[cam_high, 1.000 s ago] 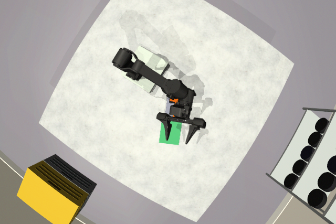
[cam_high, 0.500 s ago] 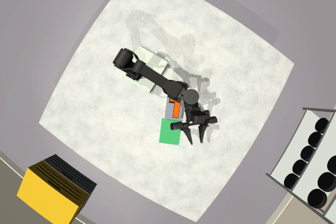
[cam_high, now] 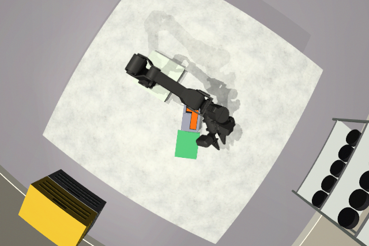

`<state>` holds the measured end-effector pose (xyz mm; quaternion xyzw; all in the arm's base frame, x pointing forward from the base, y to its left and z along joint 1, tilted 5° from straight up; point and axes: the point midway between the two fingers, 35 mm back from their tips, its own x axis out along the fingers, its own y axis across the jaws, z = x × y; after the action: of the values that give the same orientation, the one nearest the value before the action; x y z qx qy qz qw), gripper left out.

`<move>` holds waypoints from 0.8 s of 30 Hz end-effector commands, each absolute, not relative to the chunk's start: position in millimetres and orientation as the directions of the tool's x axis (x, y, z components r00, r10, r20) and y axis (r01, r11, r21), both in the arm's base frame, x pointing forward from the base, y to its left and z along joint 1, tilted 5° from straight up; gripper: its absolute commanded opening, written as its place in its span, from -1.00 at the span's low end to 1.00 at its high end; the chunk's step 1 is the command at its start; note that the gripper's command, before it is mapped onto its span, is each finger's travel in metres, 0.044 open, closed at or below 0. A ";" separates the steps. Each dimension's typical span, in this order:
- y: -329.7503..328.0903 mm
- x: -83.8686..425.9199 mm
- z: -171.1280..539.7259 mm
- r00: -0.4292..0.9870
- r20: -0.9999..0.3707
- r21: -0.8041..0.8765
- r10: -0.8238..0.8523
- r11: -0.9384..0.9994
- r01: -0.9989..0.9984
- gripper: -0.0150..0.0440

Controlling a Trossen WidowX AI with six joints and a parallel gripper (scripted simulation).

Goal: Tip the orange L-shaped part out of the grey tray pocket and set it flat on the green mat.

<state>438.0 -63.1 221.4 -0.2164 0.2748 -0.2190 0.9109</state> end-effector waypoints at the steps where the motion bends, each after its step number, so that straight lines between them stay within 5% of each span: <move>1: -30.2 393.6 154.6 0.554 -0.781 -0.435 -0.288 0.887 -0.153 0.12; 19: 15.1 274.6 121.2 -0.021 -0.999 0.032 0.025 0.903 -0.428 0.12; 24: 17.1 268.8 122.0 -0.050 -0.998 0.057 0.039 0.902 -0.428 0.12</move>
<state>308.5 1.6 117.5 -0.1817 0.6444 0.1104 0.7346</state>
